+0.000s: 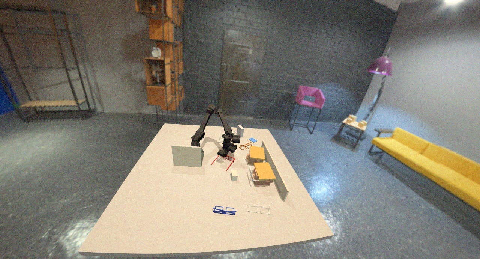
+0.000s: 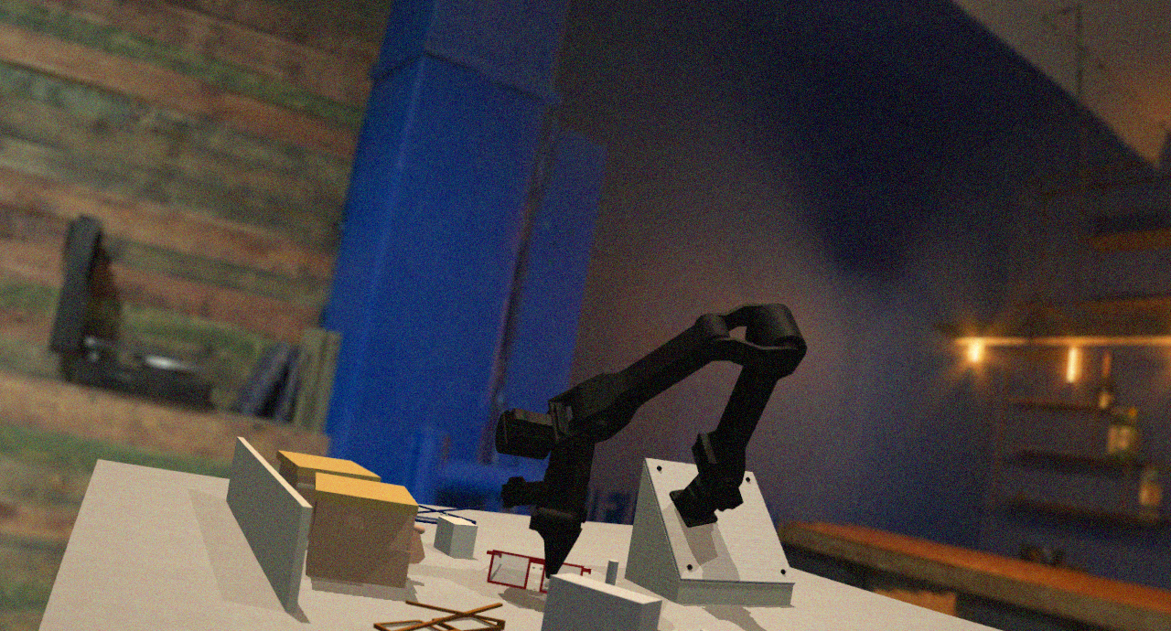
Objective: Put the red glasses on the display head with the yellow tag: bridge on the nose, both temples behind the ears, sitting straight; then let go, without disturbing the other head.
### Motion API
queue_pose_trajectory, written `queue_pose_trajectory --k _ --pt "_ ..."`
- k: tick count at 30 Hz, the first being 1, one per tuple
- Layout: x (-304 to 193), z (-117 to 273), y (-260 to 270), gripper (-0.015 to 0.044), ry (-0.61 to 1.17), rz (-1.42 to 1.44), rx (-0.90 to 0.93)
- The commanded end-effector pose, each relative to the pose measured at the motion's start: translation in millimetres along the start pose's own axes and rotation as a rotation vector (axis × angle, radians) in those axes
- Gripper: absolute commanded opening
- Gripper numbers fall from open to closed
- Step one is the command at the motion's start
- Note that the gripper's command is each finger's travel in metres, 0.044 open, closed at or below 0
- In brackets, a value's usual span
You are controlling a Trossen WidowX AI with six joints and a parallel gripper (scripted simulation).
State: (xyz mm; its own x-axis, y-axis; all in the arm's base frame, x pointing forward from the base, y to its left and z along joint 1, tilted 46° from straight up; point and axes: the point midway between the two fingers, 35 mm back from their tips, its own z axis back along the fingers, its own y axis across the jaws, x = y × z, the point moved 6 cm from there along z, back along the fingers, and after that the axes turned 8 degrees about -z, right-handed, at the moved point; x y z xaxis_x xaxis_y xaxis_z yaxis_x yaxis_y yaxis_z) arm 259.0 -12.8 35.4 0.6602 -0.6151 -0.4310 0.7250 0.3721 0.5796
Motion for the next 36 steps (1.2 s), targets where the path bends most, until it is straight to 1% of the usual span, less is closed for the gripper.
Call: queue_pose_trajectory --k 1,6,9,25,31,36 --pt "0 0 0 0.0001 0.000 0.001 -0.001" --pt "0 1 0 0.0000 0.000 0.001 -0.001" --pt "2 9 0 0.0000 -0.002 0.000 -0.003" --pt "7 95 -3 0.0000 0.003 -0.007 -0.007" --pt "8 99 -5 0.0000 0.003 0.005 -0.002" --pt "13 104 -13 0.0000 -0.009 0.101 0.023"
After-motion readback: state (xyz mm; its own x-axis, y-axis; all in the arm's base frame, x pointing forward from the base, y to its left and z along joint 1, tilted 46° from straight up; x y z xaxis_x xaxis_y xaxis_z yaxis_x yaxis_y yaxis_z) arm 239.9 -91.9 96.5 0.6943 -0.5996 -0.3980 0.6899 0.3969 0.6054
